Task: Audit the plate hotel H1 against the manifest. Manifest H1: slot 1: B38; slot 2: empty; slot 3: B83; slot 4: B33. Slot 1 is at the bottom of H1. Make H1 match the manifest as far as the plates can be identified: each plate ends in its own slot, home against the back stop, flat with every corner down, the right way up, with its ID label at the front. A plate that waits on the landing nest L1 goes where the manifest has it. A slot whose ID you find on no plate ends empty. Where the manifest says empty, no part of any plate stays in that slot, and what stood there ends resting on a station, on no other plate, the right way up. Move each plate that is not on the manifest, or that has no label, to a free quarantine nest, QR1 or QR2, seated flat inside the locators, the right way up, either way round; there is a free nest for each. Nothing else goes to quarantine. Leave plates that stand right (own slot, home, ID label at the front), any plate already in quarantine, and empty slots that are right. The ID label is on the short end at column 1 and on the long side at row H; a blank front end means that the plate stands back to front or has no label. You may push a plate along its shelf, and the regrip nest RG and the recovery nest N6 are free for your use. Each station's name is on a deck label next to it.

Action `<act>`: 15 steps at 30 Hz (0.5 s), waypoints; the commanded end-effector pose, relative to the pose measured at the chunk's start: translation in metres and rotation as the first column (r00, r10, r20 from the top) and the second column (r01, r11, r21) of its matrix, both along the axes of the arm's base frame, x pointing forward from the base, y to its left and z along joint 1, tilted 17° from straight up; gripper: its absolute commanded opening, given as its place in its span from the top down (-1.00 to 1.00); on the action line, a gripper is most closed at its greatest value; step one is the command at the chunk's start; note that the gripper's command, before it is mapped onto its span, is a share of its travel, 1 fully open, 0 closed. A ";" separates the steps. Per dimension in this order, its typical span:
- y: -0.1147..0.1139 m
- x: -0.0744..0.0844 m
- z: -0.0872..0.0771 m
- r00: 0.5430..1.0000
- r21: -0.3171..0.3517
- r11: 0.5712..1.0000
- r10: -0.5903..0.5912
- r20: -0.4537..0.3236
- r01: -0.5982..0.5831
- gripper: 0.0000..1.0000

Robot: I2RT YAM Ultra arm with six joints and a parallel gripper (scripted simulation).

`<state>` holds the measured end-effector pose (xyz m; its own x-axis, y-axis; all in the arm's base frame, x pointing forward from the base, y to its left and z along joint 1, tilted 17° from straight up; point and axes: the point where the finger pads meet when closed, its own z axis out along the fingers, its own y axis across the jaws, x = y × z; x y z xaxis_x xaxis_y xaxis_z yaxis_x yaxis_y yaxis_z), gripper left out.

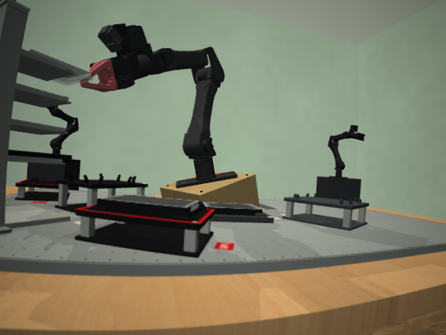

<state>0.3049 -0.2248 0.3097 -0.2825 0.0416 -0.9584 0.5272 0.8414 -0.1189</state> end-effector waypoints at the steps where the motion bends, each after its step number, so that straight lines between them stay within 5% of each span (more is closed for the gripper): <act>1: 0.000 0.001 0.009 1.000 -0.013 1.000 0.002 0.018 -0.001 1.00; 15: -0.004 0.008 0.012 1.000 -0.013 1.000 0.002 0.018 -0.001 1.00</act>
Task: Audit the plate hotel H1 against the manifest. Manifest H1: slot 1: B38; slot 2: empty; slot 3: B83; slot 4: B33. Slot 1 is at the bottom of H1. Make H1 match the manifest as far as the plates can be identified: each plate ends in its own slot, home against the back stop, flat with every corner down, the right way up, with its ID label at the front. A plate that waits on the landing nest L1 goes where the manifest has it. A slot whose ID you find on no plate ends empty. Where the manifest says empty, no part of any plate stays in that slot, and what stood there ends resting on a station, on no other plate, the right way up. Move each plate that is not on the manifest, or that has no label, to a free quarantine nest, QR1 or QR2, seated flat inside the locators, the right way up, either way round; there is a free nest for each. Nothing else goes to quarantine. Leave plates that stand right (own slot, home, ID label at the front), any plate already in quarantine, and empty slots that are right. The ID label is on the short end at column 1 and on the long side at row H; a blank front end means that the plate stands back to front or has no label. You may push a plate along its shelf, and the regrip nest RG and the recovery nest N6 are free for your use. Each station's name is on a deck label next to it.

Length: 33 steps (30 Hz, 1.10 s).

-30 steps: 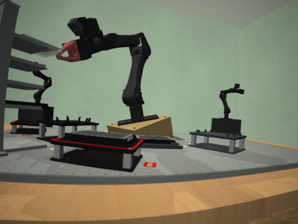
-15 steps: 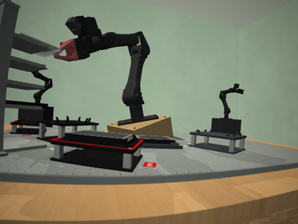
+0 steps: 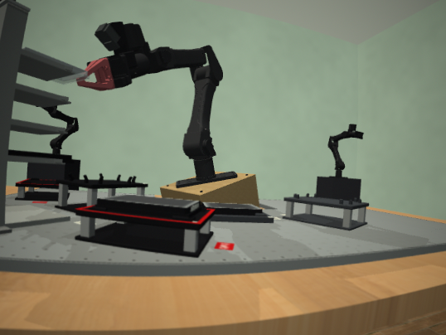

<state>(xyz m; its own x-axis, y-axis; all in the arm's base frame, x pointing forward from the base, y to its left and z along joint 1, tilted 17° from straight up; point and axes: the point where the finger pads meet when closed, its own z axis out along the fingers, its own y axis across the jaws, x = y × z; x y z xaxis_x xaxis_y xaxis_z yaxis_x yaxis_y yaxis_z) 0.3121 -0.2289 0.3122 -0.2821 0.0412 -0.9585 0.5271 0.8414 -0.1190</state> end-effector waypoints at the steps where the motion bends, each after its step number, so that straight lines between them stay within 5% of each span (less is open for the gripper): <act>1: 0.000 0.001 0.009 1.000 -0.012 1.000 0.001 0.017 -0.001 1.00; 33: -0.009 0.017 0.014 1.000 -0.013 1.000 0.002 0.018 -0.001 1.00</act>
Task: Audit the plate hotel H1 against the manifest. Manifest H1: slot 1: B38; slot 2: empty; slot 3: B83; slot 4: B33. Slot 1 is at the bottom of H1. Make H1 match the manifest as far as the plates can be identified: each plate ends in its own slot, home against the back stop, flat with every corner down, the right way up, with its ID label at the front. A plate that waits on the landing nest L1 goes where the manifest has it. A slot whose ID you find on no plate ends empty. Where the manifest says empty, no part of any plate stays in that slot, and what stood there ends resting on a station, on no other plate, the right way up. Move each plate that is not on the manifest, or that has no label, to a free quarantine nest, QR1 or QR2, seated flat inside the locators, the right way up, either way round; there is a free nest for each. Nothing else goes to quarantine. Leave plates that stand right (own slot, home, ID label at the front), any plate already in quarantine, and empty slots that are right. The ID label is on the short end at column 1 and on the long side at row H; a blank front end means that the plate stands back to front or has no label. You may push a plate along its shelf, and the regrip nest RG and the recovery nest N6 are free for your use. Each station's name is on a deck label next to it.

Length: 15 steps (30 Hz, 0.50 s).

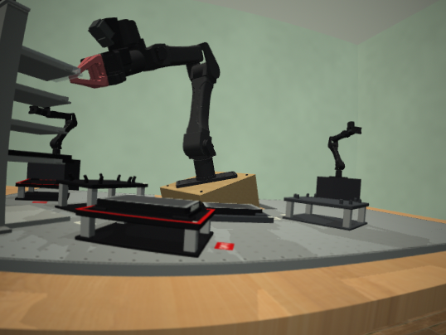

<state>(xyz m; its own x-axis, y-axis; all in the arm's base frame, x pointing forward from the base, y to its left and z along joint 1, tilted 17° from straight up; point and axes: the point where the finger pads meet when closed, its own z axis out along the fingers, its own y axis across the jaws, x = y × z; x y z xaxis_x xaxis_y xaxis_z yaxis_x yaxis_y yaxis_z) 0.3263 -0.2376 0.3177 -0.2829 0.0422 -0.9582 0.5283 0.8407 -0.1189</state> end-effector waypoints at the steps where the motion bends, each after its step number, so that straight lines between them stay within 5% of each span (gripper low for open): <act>1: -0.001 0.003 0.009 1.000 -0.013 1.000 0.003 0.019 -0.003 1.00; 15: -0.002 0.006 0.010 1.000 -0.013 1.000 0.003 0.019 -0.003 1.00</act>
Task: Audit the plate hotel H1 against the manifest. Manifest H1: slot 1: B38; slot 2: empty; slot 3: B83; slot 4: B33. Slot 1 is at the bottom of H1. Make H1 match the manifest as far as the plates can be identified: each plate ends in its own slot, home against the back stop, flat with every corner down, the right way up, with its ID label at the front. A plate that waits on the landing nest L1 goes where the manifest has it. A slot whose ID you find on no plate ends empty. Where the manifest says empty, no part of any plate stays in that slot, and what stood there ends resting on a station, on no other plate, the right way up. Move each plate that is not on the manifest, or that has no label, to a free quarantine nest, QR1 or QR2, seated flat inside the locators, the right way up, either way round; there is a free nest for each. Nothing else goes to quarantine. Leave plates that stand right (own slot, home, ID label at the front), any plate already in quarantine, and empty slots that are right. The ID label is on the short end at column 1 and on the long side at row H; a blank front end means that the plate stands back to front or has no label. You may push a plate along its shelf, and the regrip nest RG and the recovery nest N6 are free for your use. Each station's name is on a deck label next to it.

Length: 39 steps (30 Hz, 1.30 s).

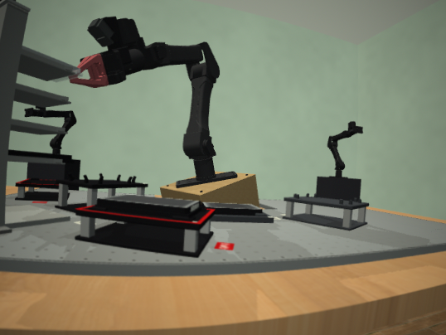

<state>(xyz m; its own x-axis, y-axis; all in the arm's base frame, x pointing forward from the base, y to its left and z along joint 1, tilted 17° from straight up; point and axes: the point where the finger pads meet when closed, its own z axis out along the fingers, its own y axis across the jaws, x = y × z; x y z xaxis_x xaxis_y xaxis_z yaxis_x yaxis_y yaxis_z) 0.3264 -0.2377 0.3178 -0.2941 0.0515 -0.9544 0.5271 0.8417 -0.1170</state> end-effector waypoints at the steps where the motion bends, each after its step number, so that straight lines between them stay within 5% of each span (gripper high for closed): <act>1: -0.002 0.005 0.010 1.000 -0.023 1.000 0.004 0.031 -0.003 1.00; 27: -0.002 0.005 0.010 1.000 -0.023 1.000 0.004 0.031 -0.003 1.00; 39: 0.008 -0.011 0.005 1.000 -0.023 1.000 0.004 0.030 -0.003 1.00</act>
